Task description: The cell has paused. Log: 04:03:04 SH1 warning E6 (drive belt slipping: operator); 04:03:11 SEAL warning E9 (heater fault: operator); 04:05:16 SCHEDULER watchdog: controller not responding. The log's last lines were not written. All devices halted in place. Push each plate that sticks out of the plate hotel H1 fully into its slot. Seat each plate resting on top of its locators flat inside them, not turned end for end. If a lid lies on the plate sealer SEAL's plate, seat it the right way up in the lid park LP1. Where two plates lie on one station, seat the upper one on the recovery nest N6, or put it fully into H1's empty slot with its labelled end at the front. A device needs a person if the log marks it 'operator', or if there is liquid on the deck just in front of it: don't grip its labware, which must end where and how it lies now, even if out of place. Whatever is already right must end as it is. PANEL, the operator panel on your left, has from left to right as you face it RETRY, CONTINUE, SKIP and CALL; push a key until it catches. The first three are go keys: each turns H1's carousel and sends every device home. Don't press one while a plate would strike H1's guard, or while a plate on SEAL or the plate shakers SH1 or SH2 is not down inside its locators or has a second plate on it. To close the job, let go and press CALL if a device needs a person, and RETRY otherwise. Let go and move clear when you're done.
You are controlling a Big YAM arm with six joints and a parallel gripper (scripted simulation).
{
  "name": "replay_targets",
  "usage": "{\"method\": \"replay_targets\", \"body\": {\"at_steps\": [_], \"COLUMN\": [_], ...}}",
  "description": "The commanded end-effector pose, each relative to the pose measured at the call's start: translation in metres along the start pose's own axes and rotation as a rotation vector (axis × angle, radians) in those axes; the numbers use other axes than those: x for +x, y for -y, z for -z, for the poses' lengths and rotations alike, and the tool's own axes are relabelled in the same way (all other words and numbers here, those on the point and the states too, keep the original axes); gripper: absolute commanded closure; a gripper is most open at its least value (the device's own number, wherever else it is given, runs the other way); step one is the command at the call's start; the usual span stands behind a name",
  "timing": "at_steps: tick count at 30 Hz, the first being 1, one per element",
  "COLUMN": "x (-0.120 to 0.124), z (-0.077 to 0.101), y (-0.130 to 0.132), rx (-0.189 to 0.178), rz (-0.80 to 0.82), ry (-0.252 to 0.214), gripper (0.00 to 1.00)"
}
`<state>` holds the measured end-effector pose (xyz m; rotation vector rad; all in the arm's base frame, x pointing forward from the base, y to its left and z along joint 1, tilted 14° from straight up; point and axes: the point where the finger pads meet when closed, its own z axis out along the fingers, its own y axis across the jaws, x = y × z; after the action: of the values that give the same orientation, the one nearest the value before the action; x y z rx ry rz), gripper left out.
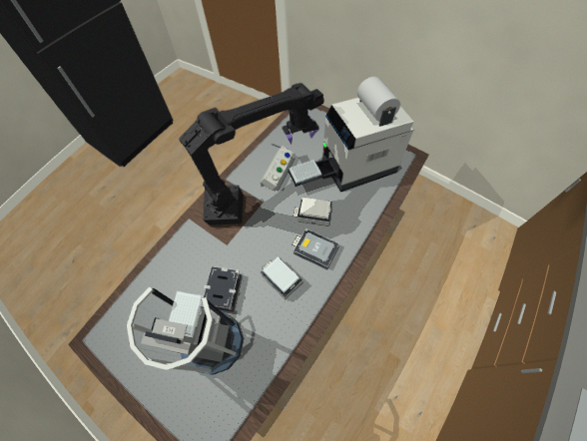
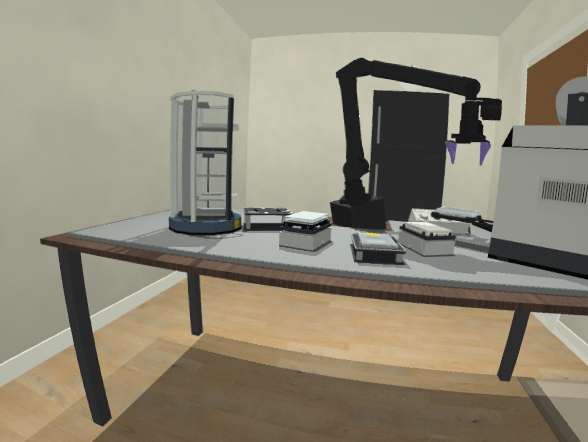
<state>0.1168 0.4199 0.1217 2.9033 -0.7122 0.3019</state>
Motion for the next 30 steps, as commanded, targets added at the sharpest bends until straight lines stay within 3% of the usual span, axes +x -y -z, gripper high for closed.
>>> {"method": "replay_targets", "body": {"at_steps": [1,9,11,12,19,26,30], "x": [-0.005,-0.005,-0.005,-0.006,-0.004,-0.005,-0.003], "z": [0.042,0.064,0.064,0.054,0.085,0.102,0.101], "y": [0.014,0.013,0.013,0.015,0.011,0.01,0.012], "rx": [0.071,0.07,0.07,0.043,0.071,0.066,0.053], "rz": [-0.014,-0.014,-0.014,-0.012,-0.014,-0.013,-0.017], "ry": [0.023,0.023,0.023,0.014,0.024,0.023,0.019], "gripper": [0.0,0.0,0.0,0.0,0.0,0.0,0.0]}}
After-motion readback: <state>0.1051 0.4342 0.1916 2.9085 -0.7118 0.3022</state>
